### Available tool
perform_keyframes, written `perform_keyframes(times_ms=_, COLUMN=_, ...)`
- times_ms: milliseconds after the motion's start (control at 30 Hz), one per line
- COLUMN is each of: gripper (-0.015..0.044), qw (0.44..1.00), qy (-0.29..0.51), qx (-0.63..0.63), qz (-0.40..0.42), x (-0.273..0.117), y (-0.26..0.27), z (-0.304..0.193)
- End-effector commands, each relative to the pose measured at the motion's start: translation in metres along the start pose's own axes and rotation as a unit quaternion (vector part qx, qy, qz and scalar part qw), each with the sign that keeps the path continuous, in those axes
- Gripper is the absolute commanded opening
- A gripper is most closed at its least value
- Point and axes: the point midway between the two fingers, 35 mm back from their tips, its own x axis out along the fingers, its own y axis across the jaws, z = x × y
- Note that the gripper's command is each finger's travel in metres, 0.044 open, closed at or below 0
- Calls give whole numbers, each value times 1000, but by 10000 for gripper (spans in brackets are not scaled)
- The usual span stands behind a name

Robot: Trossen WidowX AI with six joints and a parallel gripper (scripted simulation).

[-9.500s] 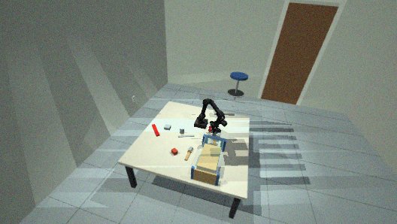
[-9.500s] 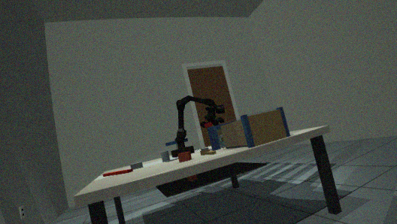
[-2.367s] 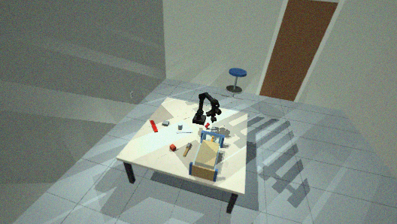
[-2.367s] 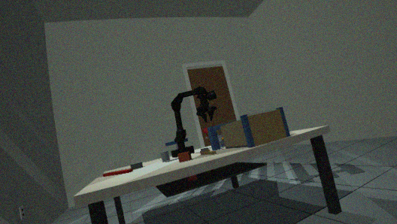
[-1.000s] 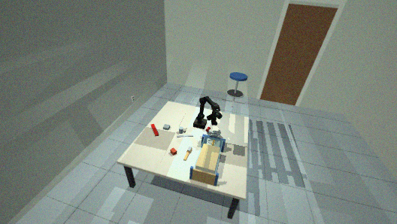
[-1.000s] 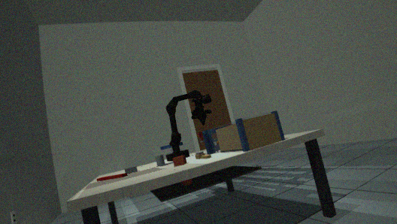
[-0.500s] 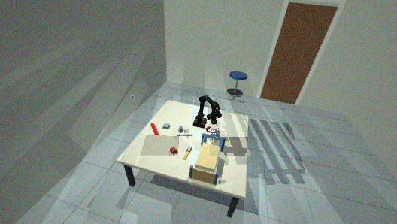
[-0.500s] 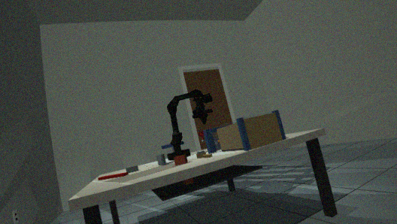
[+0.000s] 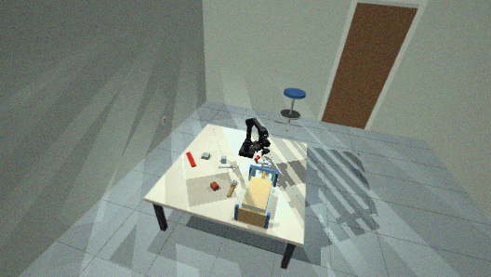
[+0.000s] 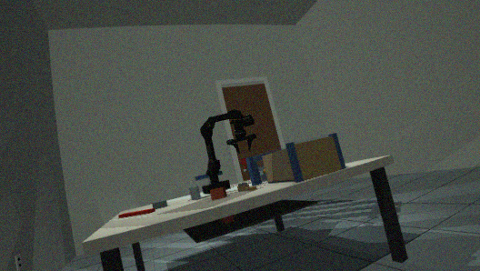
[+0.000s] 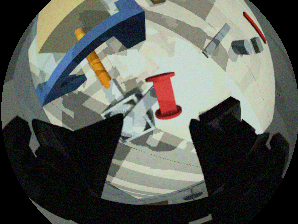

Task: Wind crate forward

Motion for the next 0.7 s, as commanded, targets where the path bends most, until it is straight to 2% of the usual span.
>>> perform_keyframes(times_ms=0, gripper=420, qw=984, qy=0, qx=-180, qz=5, x=4, y=-13, z=13)
perform_keyframes(times_ms=33, gripper=440, qw=984, qy=0, qx=-180, qz=5, x=4, y=-13, z=13)
perform_keyframes(times_ms=667, gripper=440, qw=984, qy=0, qx=-180, qz=5, x=16, y=-11, z=13)
